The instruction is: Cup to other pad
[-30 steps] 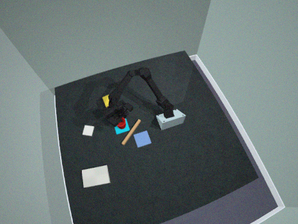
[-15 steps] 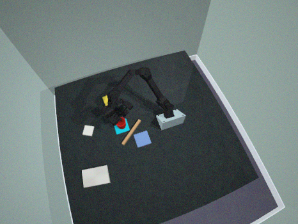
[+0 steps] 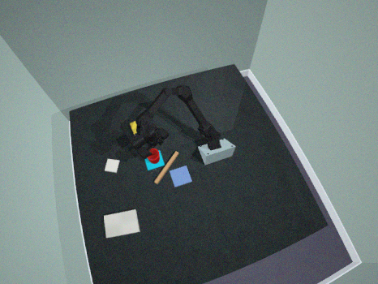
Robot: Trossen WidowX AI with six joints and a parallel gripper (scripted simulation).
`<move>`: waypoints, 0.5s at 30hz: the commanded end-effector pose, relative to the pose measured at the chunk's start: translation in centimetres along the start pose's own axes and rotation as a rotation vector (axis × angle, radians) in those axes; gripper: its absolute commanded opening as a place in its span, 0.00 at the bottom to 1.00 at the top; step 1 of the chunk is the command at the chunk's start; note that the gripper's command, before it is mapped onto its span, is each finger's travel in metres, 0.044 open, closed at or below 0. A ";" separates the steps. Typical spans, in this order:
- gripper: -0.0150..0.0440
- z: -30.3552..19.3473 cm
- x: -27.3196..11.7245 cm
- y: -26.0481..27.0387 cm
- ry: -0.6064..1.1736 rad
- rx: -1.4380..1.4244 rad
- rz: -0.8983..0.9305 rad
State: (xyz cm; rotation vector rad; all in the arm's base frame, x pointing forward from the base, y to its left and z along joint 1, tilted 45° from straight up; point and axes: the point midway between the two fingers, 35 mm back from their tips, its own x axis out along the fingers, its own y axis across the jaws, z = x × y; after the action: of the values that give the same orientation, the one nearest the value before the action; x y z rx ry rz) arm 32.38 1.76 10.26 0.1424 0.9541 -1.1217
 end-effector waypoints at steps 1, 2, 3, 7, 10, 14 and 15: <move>1.00 0.0 -0.7 0.1 0.001 0.004 0.002; 1.00 0.0 -1.0 0.1 0.002 0.004 0.002; 1.00 0.0 -1.3 0.1 0.002 0.004 0.003; 1.00 0.0 -2.7 0.2 0.004 0.005 0.004; 1.00 0.1 -3.6 0.2 0.005 0.006 0.004; 1.00 0.1 -4.9 0.2 0.005 0.007 0.004; 1.00 0.1 -5.2 0.2 0.006 0.008 0.004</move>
State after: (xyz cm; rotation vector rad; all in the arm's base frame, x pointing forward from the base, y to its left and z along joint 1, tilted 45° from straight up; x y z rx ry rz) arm 32.13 4.62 13.14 0.1448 0.9548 -1.1199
